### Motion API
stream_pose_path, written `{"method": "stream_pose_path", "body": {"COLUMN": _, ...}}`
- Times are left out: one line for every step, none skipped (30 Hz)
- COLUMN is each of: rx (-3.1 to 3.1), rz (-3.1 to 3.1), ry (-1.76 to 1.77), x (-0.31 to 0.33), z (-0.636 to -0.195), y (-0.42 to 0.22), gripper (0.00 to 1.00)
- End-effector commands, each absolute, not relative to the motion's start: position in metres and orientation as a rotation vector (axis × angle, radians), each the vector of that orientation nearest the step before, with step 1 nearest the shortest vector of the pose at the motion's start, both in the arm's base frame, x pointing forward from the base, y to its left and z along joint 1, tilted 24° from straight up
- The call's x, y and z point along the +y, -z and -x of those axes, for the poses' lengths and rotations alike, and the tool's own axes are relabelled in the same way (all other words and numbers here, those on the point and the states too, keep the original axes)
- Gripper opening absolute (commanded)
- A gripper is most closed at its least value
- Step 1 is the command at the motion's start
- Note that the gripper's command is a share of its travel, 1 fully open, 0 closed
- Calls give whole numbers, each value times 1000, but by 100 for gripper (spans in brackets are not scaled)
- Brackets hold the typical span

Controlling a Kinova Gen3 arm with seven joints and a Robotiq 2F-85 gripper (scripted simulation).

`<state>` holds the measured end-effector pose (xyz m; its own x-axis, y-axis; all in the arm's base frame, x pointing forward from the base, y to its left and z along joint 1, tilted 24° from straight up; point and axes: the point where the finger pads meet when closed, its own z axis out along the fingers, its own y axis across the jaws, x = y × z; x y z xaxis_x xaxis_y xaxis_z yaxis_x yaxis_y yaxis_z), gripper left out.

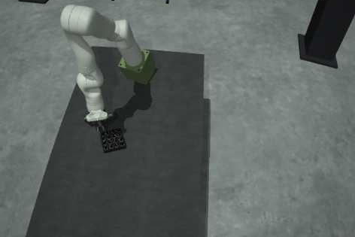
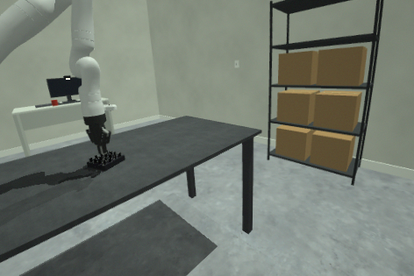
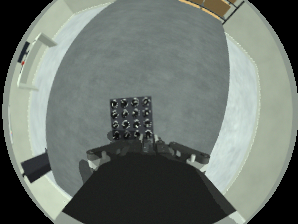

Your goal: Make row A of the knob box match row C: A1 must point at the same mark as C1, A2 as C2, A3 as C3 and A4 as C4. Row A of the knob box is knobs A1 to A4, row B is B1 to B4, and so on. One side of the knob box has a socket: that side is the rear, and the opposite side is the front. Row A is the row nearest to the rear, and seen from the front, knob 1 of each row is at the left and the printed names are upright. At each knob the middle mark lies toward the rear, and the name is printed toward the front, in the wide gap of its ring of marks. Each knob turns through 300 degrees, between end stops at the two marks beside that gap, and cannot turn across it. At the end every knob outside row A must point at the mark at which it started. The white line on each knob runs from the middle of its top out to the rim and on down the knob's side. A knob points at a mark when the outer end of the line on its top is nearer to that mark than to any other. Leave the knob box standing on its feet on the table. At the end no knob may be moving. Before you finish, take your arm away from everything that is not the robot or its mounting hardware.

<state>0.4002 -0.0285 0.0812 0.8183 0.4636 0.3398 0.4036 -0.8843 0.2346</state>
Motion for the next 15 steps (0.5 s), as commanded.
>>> {"method": "stream_pose_path", "body": {"rx": 516, "rz": -2904, "ry": -602, "x": -31, "z": -398, "y": -83, "gripper": 19}}
{"method": "stream_pose_path", "body": {"rx": 449, "rz": -2923, "ry": -609, "x": -31, "z": -398, "y": -84, "gripper": 19}}
{"method": "stream_pose_path", "body": {"rx": 377, "rz": -2941, "ry": -616, "x": -31, "z": -398, "y": -84, "gripper": 19}}
{"method": "stream_pose_path", "body": {"rx": 298, "rz": -2959, "ry": -623, "x": -31, "z": -398, "y": -85, "gripper": 19}}
{"method": "stream_pose_path", "body": {"rx": 224, "rz": -2974, "ry": -630, "x": -32, "z": -398, "y": -85, "gripper": 19}}
{"method": "stream_pose_path", "body": {"rx": 151, "rz": -2987, "ry": -636, "x": -32, "z": -398, "y": -86, "gripper": 19}}
{"method": "stream_pose_path", "body": {"rx": 151, "rz": -2987, "ry": -636, "x": -32, "z": -398, "y": -86, "gripper": 19}}
{"method": "stream_pose_path", "body": {"rx": 151, "rz": -2987, "ry": -636, "x": -32, "z": -398, "y": -86, "gripper": 19}}
{"method": "stream_pose_path", "body": {"rx": 60, "rz": -3001, "ry": -643, "x": -32, "z": -398, "y": -87, "gripper": 19}}
{"method": "stream_pose_path", "body": {"rx": -36, "rz": -3013, "ry": -649, "x": -33, "z": -398, "y": -87, "gripper": 19}}
{"method": "stream_pose_path", "body": {"rx": -115, "rz": -3021, "ry": -653, "x": -33, "z": -398, "y": -88, "gripper": 19}}
{"method": "stream_pose_path", "body": {"rx": -188, "rz": -3027, "ry": -657, "x": -33, "z": -398, "y": -88, "gripper": 19}}
{"method": "stream_pose_path", "body": {"rx": -263, "rz": -3031, "ry": -660, "x": -33, "z": -397, "y": -89, "gripper": 19}}
{"method": "stream_pose_path", "body": {"rx": -338, "rz": -3034, "ry": -663, "x": -33, "z": -397, "y": -89, "gripper": 19}}
{"method": "stream_pose_path", "body": {"rx": -413, "rz": -3034, "ry": -666, "x": -33, "z": -397, "y": -90, "gripper": 19}}
